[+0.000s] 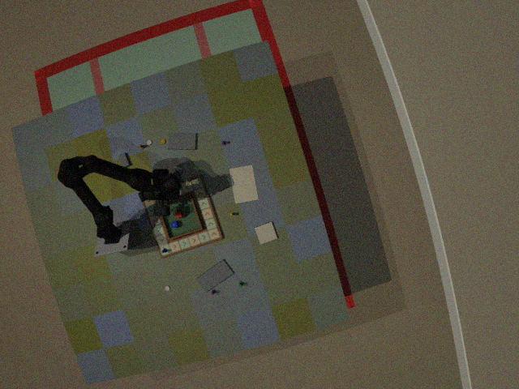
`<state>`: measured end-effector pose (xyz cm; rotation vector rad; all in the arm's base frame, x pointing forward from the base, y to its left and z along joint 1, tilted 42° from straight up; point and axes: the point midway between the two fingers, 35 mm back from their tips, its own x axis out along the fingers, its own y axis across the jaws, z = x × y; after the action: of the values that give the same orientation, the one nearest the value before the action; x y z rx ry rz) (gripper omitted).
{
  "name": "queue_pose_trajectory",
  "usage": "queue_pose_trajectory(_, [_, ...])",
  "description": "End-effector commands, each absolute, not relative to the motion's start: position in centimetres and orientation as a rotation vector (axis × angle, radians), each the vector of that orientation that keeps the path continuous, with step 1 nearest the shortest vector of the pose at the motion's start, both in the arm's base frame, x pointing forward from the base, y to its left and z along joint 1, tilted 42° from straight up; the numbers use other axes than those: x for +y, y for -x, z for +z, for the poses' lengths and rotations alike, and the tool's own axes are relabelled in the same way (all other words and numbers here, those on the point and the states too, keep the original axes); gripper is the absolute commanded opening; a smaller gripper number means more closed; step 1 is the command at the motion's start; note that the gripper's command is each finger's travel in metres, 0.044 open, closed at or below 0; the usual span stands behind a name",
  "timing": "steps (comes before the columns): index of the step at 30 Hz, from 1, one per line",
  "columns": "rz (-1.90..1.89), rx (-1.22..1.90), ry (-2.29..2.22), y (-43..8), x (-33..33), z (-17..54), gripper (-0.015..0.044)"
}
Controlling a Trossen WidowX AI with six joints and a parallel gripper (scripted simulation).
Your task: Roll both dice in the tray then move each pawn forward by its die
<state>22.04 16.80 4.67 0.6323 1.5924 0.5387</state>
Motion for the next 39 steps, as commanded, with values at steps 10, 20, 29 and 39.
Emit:
queue_pose_trajectory(10, [0.531, 1.597, -0.632, -22.0, 16.8, 4.5, 0.0000])
queue_pose_trajectory(20, [0.517, 1.597, -0.619, -23.2, 13.3, 7.6, 0.0000])
queue_pose_trajectory(29, [0.519, 1.599, -0.621, -23.2, 9.6, 11.4, 0.0000])
queue_pose_trajectory(39, [0.525, 1.599, -0.627, -22.6, 7.6, 12.8, 0.0000])
